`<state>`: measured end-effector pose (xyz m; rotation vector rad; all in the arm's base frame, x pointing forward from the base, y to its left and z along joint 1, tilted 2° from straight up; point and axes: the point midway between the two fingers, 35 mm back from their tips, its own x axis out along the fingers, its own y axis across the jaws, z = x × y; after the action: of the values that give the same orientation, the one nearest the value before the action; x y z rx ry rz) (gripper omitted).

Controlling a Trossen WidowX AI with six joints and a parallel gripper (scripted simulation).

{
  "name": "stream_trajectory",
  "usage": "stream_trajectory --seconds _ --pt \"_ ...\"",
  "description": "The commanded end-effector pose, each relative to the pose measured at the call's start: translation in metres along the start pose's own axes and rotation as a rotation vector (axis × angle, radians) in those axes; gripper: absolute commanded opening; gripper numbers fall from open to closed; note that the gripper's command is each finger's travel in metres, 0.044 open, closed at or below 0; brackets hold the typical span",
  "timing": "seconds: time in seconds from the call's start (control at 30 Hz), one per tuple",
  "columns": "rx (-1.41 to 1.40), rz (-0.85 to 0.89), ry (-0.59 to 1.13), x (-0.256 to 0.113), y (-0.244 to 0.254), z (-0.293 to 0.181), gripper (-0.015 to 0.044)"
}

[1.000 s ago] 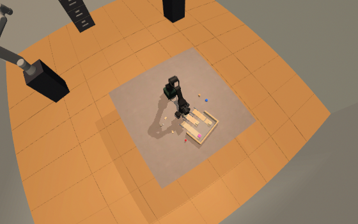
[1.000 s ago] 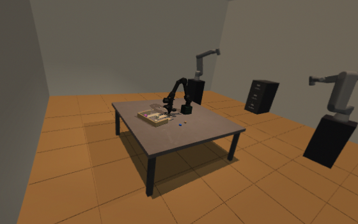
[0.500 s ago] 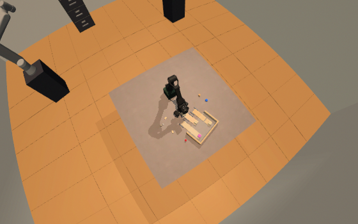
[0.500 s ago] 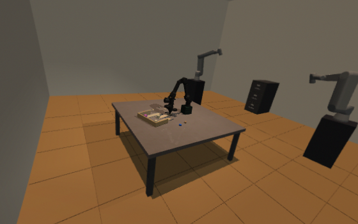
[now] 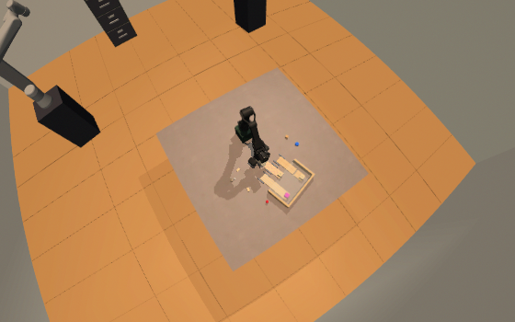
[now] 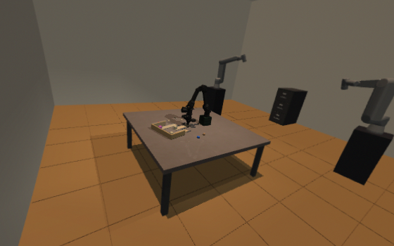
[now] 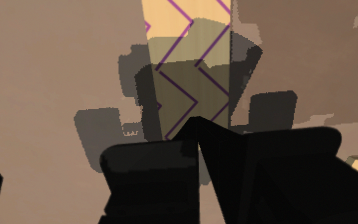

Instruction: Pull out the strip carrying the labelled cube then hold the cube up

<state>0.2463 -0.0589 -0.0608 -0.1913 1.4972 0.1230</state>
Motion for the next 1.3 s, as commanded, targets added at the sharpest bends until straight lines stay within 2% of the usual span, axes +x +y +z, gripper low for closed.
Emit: stream_trajectory --seconds 0.0,1.27 --pt "0.000 0.015 0.040 0.006 0.004 -0.017 0.0000" --pt "0.000 0.015 0.042 0.005 0.004 -0.036 0.0000"
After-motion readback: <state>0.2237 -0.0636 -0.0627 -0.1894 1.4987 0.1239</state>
